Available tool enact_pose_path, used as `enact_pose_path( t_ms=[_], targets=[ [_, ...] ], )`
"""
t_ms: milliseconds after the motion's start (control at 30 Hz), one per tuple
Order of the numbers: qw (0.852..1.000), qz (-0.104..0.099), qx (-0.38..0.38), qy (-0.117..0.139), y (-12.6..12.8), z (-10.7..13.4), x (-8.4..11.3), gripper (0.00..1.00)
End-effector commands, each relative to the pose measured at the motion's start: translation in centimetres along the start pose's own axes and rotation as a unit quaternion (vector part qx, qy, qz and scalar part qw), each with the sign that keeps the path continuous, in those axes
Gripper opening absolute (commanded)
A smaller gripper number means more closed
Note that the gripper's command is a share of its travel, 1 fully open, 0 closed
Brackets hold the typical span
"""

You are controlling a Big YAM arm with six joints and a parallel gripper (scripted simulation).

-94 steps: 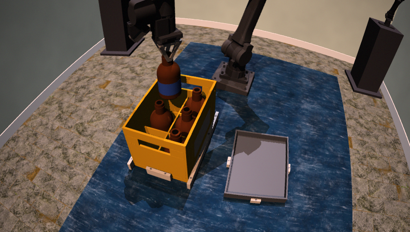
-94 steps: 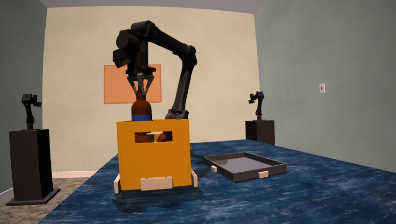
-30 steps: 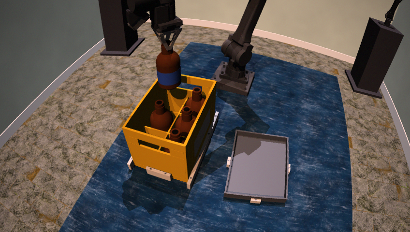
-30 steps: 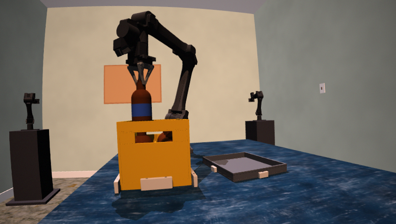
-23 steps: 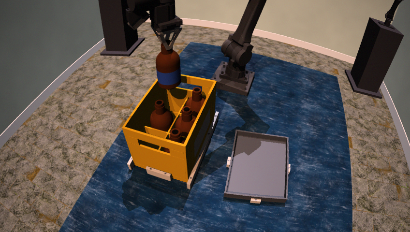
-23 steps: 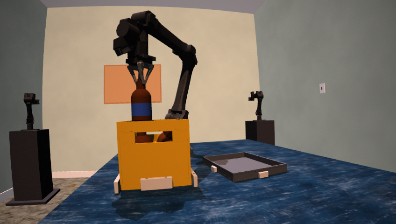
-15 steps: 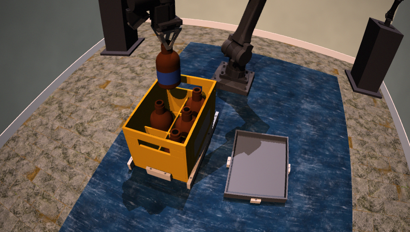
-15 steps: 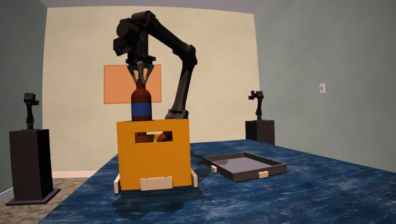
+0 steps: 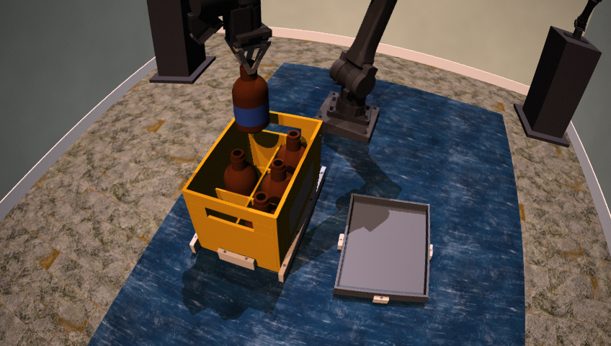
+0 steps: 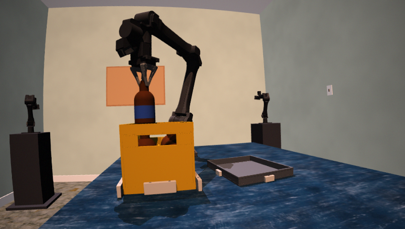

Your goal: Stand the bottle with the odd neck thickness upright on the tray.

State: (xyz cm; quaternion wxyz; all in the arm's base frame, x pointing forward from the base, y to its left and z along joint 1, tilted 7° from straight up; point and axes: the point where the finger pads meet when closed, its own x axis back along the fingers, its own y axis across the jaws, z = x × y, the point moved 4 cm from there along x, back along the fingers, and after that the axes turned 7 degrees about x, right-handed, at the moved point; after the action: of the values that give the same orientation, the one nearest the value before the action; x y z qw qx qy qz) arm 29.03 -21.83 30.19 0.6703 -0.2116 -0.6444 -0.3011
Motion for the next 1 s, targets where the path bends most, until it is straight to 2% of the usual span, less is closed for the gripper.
enact_pose_path(
  t_ms=[0, 567, 967],
  targets=[
    [0.999, 0.000, 0.004, -0.034, -0.04, -0.84, 3.02, 0.00],
    [0.999, 0.000, 0.004, -0.033, -0.06, -0.78, 3.04, 0.00],
    [1.000, 0.000, 0.004, -0.030, -0.12, -0.83, 3.74, 0.00]
  ],
)
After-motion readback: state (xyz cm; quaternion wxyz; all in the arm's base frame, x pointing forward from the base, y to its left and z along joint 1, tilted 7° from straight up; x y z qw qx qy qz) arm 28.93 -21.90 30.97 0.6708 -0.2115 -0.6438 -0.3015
